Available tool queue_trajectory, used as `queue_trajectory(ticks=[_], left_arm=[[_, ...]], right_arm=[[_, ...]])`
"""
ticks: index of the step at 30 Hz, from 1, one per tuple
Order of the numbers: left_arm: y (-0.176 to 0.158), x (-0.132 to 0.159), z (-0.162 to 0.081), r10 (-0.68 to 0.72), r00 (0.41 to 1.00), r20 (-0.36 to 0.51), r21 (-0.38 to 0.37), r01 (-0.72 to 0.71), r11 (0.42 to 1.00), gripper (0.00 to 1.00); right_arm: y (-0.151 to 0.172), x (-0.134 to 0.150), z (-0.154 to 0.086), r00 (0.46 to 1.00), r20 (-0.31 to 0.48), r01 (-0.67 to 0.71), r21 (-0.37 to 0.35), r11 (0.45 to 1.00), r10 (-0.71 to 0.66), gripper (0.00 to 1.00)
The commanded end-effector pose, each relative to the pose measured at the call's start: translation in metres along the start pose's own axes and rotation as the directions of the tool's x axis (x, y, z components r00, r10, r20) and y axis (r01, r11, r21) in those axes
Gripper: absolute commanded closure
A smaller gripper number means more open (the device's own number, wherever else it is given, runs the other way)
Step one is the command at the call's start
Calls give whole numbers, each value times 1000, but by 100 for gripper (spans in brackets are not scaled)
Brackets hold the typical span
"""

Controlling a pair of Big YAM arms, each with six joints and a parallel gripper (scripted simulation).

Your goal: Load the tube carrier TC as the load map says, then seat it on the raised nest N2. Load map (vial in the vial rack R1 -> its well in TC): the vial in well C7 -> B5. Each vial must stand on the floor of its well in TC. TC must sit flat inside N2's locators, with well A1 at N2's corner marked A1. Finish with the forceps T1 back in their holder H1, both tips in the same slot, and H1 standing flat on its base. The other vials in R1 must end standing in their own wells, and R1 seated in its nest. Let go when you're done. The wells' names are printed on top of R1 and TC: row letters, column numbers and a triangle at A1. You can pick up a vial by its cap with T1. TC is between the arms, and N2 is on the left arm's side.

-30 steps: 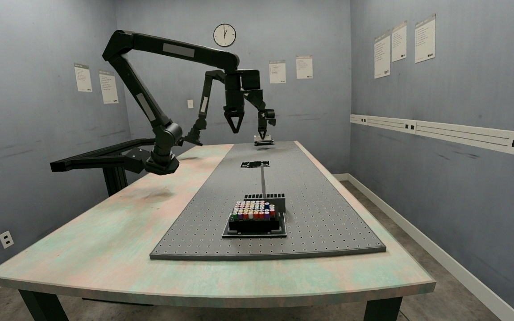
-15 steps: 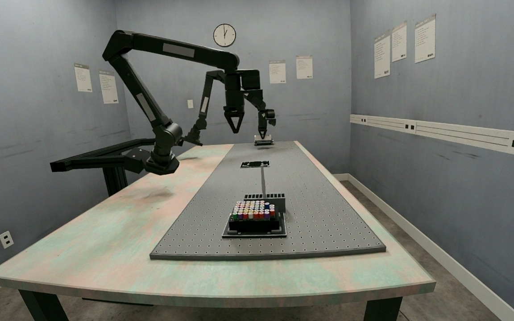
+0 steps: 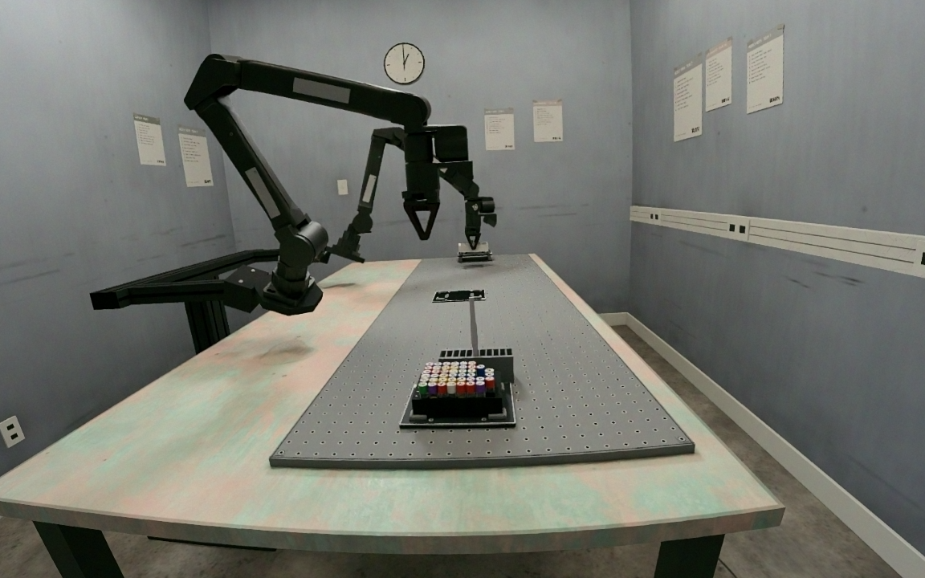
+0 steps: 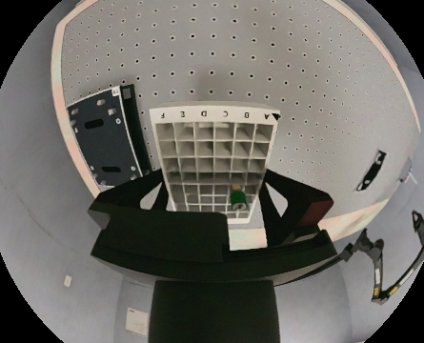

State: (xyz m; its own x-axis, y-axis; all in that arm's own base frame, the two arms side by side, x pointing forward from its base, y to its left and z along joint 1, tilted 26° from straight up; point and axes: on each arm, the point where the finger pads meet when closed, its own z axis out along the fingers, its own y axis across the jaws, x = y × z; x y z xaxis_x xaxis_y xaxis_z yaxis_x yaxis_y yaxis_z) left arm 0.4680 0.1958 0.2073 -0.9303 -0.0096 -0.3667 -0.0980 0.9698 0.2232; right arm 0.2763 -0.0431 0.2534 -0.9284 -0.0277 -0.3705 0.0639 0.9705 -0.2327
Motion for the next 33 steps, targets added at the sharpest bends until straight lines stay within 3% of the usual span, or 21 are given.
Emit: queue_trajectory(ticks=[1, 33], left_arm=[[18, -23, -22, 13, 999, 52, -18, -12, 1000, 100], [64, -26, -14, 16, 999, 36, -15, -15, 1000, 100]], right_arm=[[-4, -10, -12, 999, 32, -23, 6, 1000, 22, 76], [-4, -10, -12, 999, 32, -23, 6, 1000, 22, 76]])
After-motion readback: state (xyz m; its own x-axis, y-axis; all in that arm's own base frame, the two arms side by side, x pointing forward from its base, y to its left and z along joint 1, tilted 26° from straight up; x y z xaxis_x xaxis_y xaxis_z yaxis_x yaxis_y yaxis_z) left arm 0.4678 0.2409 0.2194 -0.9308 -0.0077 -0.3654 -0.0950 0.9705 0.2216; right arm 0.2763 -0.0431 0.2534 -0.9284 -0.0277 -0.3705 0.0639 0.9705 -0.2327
